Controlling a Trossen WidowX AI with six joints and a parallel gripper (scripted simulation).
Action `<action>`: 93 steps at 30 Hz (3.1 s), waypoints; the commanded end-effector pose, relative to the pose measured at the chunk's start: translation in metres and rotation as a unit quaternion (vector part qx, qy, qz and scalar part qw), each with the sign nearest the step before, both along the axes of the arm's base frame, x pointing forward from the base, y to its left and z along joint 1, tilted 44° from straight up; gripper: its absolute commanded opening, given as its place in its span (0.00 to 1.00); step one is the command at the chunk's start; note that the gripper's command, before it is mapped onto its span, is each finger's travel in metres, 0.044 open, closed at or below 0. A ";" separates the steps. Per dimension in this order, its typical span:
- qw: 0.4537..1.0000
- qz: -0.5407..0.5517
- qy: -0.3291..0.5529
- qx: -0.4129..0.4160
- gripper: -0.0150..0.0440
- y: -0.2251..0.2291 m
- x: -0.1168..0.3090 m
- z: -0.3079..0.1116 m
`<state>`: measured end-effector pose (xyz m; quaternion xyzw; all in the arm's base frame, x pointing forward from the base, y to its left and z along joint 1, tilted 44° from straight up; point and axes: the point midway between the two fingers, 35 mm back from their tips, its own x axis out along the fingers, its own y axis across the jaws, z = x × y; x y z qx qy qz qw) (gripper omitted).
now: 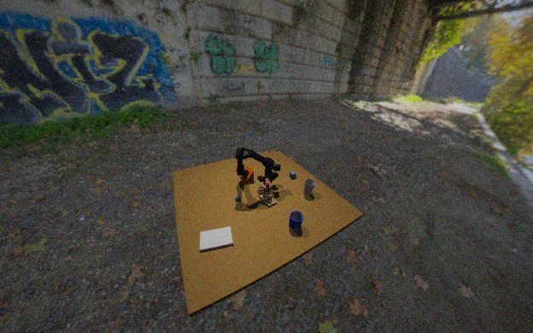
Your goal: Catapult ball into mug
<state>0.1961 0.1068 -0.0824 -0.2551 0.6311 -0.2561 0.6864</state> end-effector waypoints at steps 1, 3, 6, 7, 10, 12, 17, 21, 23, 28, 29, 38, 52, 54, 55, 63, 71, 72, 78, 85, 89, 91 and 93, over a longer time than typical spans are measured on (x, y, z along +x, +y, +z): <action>1.000 0.001 0.002 -0.004 0.76 -0.007 -0.001 -0.005; 1.000 0.001 0.002 -0.004 0.76 -0.010 -0.001 -0.007; 1.000 0.001 0.002 -0.004 0.76 -0.012 0.000 -0.010; 1.000 0.001 0.002 -0.004 0.76 -0.012 0.000 -0.010; 1.000 0.001 0.002 -0.004 0.63 -0.012 0.000 -0.010; 1.000 0.001 0.002 -0.004 0.54 -0.012 0.000 -0.010; 1.000 0.001 0.002 -0.004 0.45 -0.012 0.000 -0.010; 1.000 0.001 0.002 -0.004 0.37 -0.012 0.000 -0.010; 1.000 0.001 0.002 -0.004 0.28 -0.010 0.000 -0.008; 1.000 0.001 0.003 -0.002 0.25 0.011 0.004 0.009; 1.000 0.001 0.003 -0.002 0.25 0.015 0.004 0.013; 1.000 0.003 0.004 -0.001 0.25 0.051 0.003 0.052; 1.000 -0.011 0.015 -0.003 0.25 0.066 0.005 0.086; 1.000 -0.020 0.024 -0.004 0.25 0.059 0.011 0.088; 0.999 -0.025 0.028 -0.004 0.25 0.056 0.013 0.089; 0.996 -0.047 0.077 -0.013 0.25 0.027 0.034 0.102; 0.989 -0.065 0.135 -0.017 0.25 -0.007 0.051 0.118; 0.987 -0.067 0.142 -0.017 0.25 -0.011 0.053 0.120; 0.983 -0.074 0.167 -0.016 0.25 -0.026 0.059 0.127; 0.983 -0.075 0.167 -0.016 0.25 -0.036 0.061 0.116; 0.983 -0.075 0.167 -0.016 0.25 -0.037 0.061 0.115; 0.983 -0.075 0.167 -0.016 0.25 -0.039 0.062 0.113; 0.983 -0.075 0.167 -0.016 0.25 -0.040 0.062 0.111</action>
